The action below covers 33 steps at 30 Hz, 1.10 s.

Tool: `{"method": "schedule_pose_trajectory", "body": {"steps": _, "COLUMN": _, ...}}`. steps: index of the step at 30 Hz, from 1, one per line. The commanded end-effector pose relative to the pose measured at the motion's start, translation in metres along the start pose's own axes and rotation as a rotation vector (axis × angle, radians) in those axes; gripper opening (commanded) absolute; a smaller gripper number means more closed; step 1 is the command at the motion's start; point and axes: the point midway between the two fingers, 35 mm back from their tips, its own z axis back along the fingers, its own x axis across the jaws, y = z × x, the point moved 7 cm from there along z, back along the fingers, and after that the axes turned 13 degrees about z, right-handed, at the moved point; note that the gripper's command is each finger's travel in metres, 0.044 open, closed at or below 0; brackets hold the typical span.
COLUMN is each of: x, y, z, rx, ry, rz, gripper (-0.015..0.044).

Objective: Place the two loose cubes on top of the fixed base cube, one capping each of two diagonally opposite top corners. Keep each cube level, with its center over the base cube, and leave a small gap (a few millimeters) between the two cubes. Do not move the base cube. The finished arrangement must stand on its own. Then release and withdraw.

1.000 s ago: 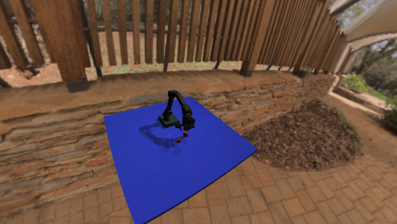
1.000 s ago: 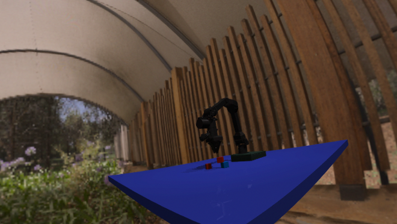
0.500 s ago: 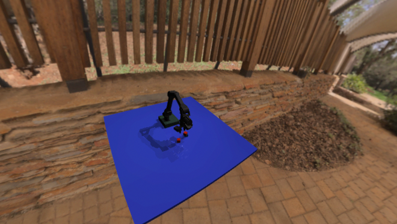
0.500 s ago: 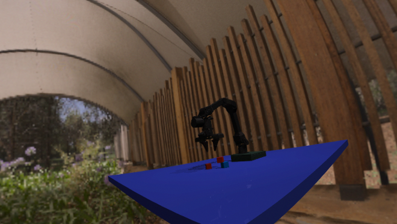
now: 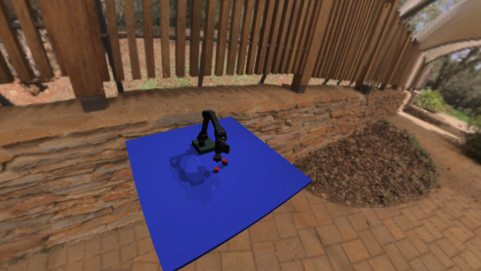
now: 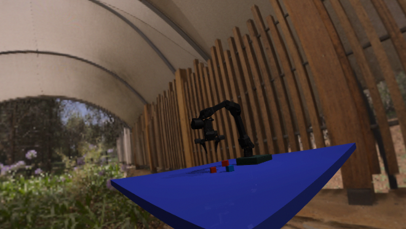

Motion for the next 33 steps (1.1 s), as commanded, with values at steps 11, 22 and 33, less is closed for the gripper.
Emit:
{"method": "schedule_pose_trajectory", "body": {"steps": 11, "x": -0.005, "y": 0.005, "z": -0.028, "rx": 0.002, "ry": 0.003, "rz": 0.125, "gripper": 0.0265}}
{"method": "schedule_pose_trajectory", "body": {"steps": 22, "x": -0.004, "y": 0.006, "z": -0.07, "rx": 0.002, "ry": 0.003, "rz": 0.125, "gripper": 0.0265}}
{"method": "schedule_pose_trajectory", "body": {"steps": 33, "x": -0.004, "y": 0.006, "z": -0.081, "rx": 0.002, "ry": 0.003, "rz": 0.125, "gripper": 0.0265}}
